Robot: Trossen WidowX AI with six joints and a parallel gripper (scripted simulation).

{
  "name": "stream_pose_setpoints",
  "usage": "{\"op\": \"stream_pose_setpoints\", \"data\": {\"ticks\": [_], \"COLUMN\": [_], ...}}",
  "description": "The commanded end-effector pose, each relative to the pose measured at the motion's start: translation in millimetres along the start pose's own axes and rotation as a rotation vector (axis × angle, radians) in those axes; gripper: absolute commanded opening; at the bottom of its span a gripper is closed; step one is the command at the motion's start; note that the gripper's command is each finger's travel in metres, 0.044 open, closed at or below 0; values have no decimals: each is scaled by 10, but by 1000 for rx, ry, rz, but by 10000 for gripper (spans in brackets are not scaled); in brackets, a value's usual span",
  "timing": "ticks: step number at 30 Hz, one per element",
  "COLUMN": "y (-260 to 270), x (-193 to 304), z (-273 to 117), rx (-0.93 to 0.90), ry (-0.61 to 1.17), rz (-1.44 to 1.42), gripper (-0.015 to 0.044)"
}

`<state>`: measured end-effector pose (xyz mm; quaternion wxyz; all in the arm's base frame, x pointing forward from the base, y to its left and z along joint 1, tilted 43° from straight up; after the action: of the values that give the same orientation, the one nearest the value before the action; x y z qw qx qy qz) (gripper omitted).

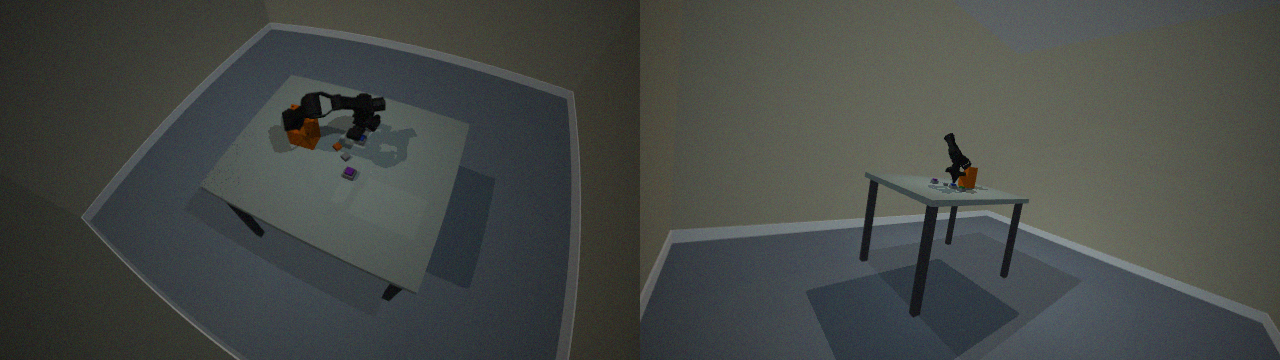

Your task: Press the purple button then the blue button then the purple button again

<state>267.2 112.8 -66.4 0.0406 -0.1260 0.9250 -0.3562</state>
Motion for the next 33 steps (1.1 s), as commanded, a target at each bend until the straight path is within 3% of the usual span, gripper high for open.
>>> {"op": "stream_pose_setpoints", "data": {"ticks": [1, 25, 29, 33], "y": [2, 0, 5, 5], "x": [11, 14, 10, 11], "z": [73, 128, -172, -198], "rx": [5, 6, 4, 4], "ry": [3, 3, 3, 3], "rz": [-9, -9, -8, -9], "gripper": [20, 20, 20, 20]}}
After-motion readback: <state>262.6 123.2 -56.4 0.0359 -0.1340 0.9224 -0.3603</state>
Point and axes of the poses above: the point midway between the two fingers, 35 mm back from their tips, its own z axis out along the fingers, its own y axis across the jaws, x = y × z, the point moved 4 cm from there along -z, back along the fingers, and after that the axes turned 8 degrees about -z, right-handed, at the moved point
